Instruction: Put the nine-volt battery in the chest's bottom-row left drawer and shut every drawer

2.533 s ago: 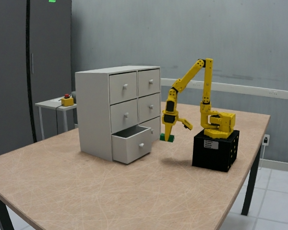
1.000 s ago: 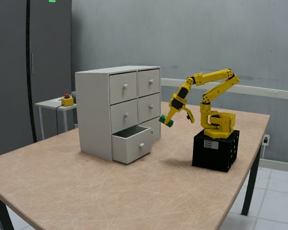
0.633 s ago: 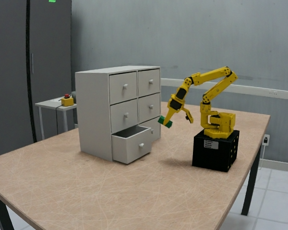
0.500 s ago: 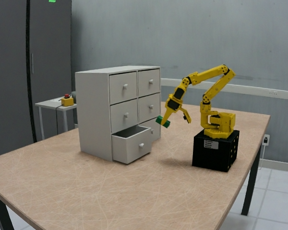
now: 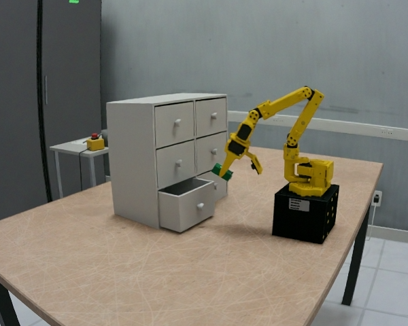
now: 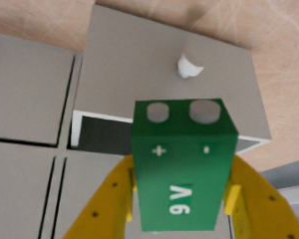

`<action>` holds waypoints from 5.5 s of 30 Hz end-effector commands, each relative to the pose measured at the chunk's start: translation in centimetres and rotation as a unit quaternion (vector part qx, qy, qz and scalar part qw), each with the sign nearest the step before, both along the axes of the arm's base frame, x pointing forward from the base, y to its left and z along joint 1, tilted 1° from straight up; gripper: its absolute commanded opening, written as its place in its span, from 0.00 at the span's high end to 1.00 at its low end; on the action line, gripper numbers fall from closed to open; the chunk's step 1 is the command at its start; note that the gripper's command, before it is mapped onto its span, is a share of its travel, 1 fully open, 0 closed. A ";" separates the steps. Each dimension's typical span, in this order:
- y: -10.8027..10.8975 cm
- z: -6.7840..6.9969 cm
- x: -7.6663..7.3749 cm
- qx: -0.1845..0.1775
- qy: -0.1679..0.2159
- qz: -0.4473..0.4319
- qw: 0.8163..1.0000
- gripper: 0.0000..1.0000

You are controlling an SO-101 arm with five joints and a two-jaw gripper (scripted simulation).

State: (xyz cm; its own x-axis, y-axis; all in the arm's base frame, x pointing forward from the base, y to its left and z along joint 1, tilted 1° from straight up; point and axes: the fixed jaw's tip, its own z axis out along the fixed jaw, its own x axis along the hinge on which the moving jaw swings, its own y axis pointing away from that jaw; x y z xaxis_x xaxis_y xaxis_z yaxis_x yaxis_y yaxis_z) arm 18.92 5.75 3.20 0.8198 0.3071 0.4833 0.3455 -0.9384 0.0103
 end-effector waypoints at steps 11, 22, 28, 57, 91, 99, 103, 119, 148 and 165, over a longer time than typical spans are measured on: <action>0.5 0.4 1.4 0.005 -0.013 0.001 1.000 1.00; 0.5 0.4 1.4 0.005 -0.013 0.001 1.000 1.00; 0.6 0.5 1.5 0.005 -0.013 0.001 1.000 1.00; 0.7 0.7 1.9 0.005 -0.013 0.001 1.000 1.00; 3.3 -0.7 8.5 0.006 -0.013 0.002 1.000 1.00; 3.1 -1.0 8.2 0.004 -0.005 0.002 1.000 1.00; 3.1 -1.0 8.2 0.004 -0.005 0.002 1.000 1.00; 3.3 -0.7 8.5 0.006 -0.013 0.002 1.000 1.00; 3.6 -0.4 8.8 0.006 -0.012 0.005 1.000 1.00; 3.6 -0.3 8.9 0.006 -0.012 0.006 1.000 1.00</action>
